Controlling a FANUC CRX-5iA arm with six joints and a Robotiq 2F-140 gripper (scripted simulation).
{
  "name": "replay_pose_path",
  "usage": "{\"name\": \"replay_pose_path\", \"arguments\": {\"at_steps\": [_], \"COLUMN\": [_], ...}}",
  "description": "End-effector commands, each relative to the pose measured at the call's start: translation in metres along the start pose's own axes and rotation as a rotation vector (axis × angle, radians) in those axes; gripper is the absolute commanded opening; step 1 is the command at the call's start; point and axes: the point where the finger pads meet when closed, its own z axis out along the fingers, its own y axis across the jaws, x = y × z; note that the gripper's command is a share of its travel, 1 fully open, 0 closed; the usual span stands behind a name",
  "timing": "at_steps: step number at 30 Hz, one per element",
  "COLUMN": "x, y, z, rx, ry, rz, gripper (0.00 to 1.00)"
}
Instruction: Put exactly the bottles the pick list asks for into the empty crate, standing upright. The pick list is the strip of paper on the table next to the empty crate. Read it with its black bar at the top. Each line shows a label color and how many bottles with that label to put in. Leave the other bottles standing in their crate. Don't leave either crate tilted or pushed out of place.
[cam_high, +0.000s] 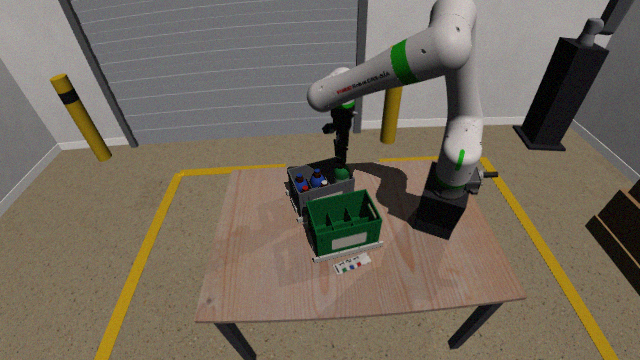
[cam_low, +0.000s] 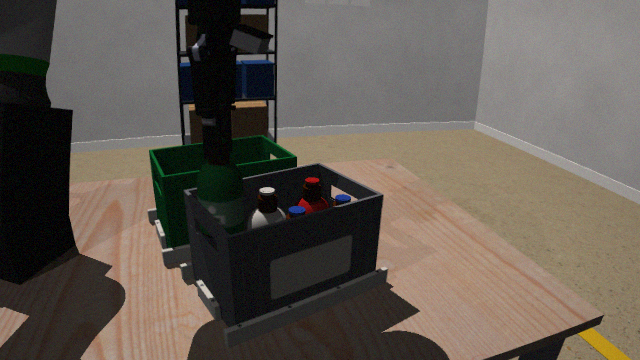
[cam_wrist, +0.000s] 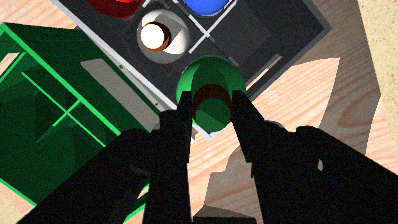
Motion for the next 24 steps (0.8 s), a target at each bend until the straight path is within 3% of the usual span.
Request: {"name": "replay_pose_path", "arguments": {"at_steps": [1,24], "x": [0.001,0.001], "y": [0.000,0.000], "z": [-0.005,-0.040], "rx": [-0.001,-0.001], "ry": [0.002,0.002], "rz": [0.000,0.000], "gripper": [0.10,0.10]}}
